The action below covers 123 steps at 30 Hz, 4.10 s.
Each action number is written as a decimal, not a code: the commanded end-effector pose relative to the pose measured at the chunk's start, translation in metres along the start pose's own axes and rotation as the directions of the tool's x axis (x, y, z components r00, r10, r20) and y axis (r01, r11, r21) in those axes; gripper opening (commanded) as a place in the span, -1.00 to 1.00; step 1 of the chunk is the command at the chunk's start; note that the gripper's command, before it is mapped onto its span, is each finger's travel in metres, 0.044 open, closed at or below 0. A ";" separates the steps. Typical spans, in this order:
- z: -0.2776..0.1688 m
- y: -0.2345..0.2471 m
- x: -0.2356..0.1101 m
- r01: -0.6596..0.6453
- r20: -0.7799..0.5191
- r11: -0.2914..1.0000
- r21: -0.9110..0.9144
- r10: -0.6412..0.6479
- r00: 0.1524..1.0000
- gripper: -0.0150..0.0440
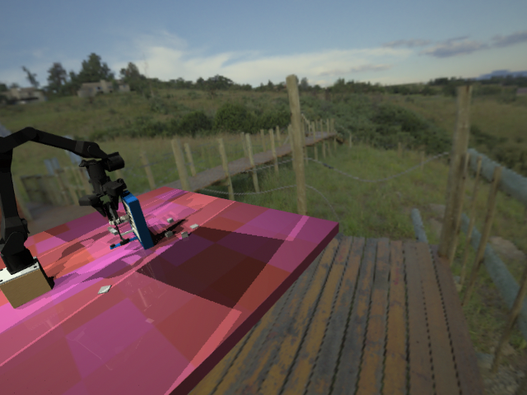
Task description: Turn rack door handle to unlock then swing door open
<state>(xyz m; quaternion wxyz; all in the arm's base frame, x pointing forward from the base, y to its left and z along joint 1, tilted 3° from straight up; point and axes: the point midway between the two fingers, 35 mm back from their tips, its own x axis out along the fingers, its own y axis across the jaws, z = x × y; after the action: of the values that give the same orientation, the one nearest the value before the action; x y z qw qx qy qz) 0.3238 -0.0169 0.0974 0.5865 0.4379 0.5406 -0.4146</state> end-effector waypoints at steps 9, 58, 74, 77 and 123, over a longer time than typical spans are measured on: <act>0.002 0.000 0.000 -0.005 0.006 0.827 0.562 0.002 1.000 0.49; 0.002 0.000 0.000 -0.006 0.006 0.683 0.730 0.002 1.000 -0.30; 0.001 -0.005 0.000 -0.005 0.006 0.777 0.630 0.001 1.000 -0.43; 0.000 -0.007 0.000 -0.005 0.006 0.815 0.579 0.001 1.000 -0.43; 0.008 -0.089 0.001 0.007 0.007 0.980 -0.199 -0.005 1.000 -0.43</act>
<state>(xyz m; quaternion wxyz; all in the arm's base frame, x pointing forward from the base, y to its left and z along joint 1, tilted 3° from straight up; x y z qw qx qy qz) 0.2440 -0.0452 0.0910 0.6129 0.3916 0.5705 -0.3815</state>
